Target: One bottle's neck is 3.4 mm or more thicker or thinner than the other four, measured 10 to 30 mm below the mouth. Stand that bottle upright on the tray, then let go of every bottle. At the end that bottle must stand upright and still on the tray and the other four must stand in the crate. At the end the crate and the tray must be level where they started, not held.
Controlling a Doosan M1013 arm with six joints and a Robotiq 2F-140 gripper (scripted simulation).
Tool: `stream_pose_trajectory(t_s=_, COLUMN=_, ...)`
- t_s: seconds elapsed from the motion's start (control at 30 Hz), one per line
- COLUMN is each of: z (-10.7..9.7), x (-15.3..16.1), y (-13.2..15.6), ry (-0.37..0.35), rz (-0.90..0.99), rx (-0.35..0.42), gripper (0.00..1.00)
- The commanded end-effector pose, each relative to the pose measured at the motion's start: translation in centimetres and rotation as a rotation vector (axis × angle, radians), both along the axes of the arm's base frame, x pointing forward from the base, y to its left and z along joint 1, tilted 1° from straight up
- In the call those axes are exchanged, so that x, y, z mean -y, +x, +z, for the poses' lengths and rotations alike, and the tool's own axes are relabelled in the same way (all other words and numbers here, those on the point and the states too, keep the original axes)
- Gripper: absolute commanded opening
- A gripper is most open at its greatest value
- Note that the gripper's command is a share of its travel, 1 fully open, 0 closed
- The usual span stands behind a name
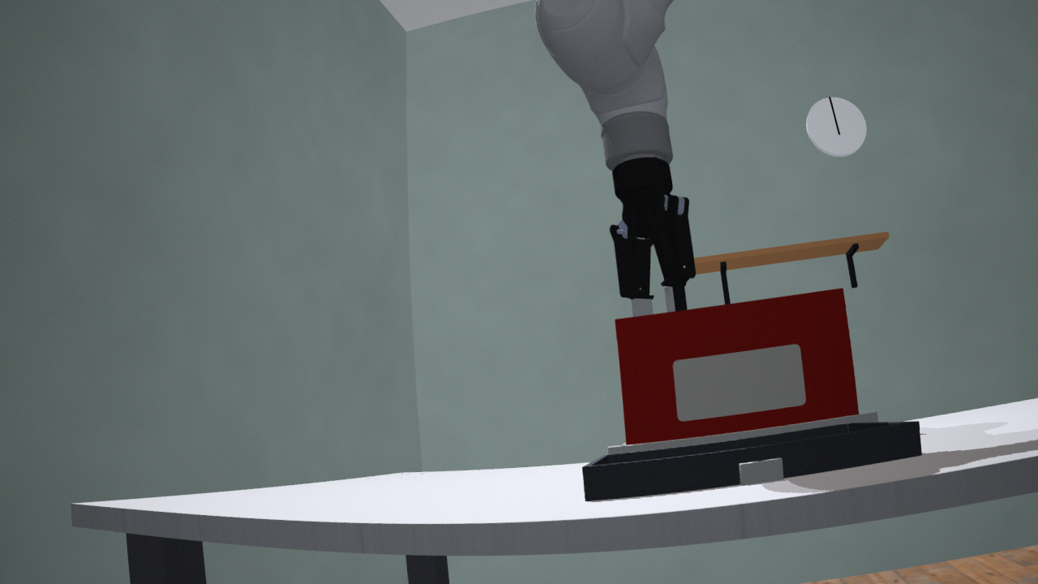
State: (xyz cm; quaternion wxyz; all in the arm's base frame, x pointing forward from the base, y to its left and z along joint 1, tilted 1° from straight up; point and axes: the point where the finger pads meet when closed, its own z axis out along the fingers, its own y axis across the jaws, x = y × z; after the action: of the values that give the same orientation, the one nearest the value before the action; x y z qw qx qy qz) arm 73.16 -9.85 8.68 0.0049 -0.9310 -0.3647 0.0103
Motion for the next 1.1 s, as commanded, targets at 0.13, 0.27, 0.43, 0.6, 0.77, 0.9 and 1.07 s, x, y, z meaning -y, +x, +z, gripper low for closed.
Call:
stream_pose_trajectory(t_s=0.13, z=0.0, x=0.0, y=0.0, ry=0.000, rz=0.000, rx=0.000, gripper=0.38)
stream_pose_trajectory(t_s=0.27, z=0.0, x=0.0, y=0.0, ry=0.000, rz=0.000, rx=0.000, gripper=0.38)
stream_pose_trajectory(t_s=0.43, z=0.0, x=0.0, y=0.0, ry=0.000, rz=0.000, rx=0.000, gripper=0.38)
stream_pose_trajectory(t_s=0.6, z=0.2, x=0.0, y=0.0, ry=0.000, rz=0.000, rx=0.000, gripper=0.38)
stream_pose_trajectory(t_s=0.77, z=0.7, x=0.0, y=0.0, ry=0.000, rz=0.000, rx=0.000, gripper=0.38)
stream_pose_trajectory(t_s=0.9, z=1.6, x=0.0, y=0.0, ry=0.000, rz=0.000, rx=0.000, gripper=0.38)
stream_pose_trajectory(t_s=1.07, z=3.1, x=0.0, y=0.1, ry=0.000, rz=0.000, rx=0.000, gripper=0.38)
